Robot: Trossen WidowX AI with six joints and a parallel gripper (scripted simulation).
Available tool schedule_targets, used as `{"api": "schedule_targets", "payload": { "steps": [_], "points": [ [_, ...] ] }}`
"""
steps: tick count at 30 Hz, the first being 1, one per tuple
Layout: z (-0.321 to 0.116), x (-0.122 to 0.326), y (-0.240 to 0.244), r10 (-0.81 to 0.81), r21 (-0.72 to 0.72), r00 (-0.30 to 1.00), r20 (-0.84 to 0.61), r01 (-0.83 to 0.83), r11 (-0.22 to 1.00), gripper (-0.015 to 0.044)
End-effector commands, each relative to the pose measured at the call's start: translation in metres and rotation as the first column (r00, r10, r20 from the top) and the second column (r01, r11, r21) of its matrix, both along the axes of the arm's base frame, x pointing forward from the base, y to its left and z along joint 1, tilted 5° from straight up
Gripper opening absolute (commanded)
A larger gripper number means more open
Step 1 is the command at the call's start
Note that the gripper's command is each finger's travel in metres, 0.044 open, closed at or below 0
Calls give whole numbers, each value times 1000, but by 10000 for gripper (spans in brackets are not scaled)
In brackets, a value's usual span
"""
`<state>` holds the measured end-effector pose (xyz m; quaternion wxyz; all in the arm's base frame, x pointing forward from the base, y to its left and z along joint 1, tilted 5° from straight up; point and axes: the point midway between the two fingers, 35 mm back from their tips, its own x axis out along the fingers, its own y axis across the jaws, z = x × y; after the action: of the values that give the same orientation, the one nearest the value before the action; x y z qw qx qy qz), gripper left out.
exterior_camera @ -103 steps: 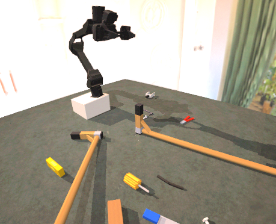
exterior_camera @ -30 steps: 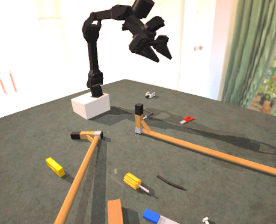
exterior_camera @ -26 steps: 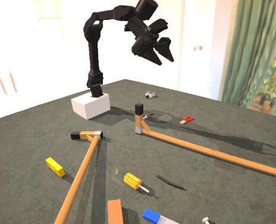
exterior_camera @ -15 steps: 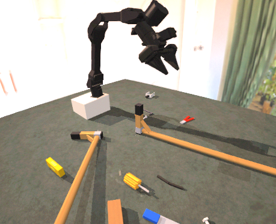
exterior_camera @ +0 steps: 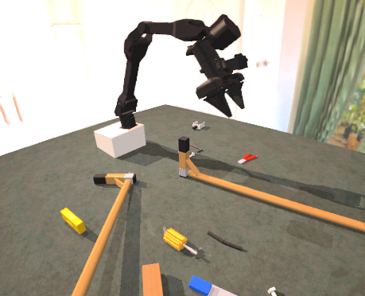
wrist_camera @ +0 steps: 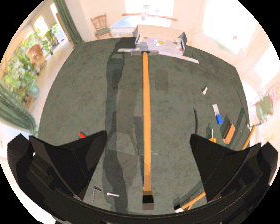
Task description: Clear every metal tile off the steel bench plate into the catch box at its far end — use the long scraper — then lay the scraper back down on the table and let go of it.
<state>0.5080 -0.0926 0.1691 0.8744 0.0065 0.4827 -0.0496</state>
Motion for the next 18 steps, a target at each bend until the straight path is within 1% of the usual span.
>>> {"api": "schedule_targets", "payload": {
  "steps": [1, 18],
  "points": [
    [-14, 8, 0, 7, -5, 999, -35, -8, 1000, 440],
    [-71, 28, 4, 24, 6, 987, -160, -23, 1000, 440]
  ]
}}
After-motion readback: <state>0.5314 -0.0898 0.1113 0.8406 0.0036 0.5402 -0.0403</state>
